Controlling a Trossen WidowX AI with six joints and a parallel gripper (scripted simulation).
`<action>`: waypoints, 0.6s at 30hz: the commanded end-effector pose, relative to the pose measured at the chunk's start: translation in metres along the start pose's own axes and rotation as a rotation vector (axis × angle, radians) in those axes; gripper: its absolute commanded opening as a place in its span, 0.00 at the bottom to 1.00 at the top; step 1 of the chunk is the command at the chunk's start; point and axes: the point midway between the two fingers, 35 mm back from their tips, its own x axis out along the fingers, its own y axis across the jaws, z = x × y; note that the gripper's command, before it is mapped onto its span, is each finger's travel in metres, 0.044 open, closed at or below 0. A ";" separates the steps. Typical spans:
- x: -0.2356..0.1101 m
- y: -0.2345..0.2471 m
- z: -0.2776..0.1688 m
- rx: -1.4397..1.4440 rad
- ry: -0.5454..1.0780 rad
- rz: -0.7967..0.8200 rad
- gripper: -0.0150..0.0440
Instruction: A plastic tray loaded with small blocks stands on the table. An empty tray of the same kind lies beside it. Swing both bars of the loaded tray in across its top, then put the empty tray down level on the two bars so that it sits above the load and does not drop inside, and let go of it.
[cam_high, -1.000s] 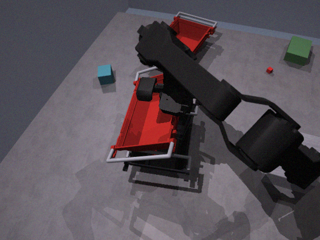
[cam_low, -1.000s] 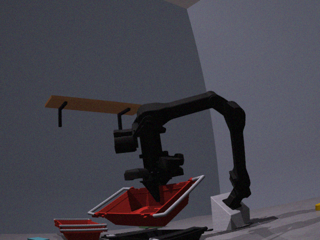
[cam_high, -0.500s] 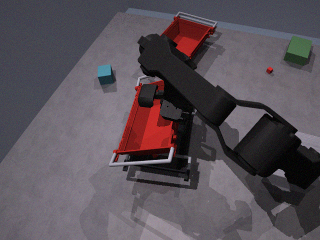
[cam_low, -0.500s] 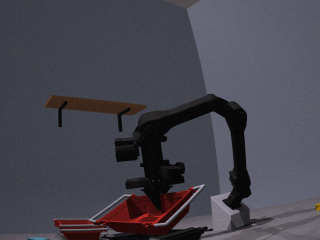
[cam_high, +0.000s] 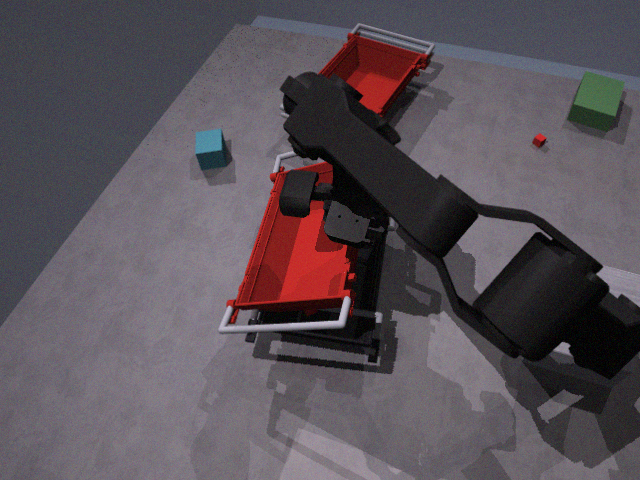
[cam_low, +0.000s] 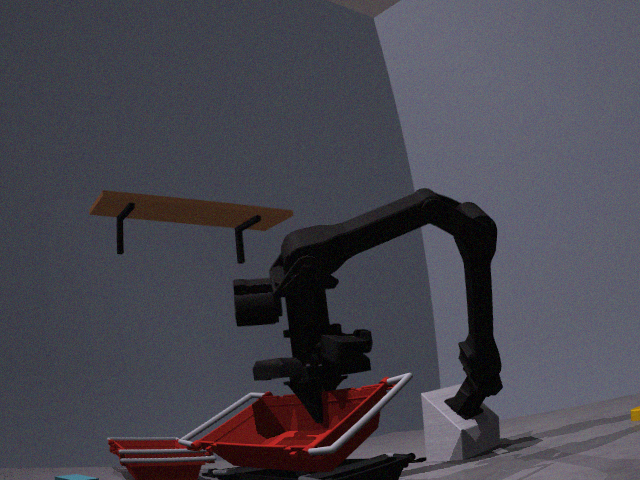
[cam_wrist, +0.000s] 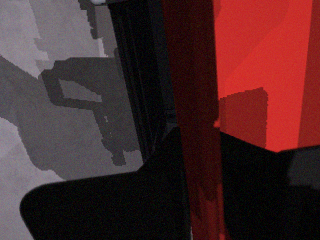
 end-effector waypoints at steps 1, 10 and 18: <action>0.003 0.004 0.001 0.000 0.003 0.002 0.25; 0.009 0.009 0.001 0.000 0.002 0.002 0.25; 0.014 0.013 0.001 0.000 0.002 0.002 0.25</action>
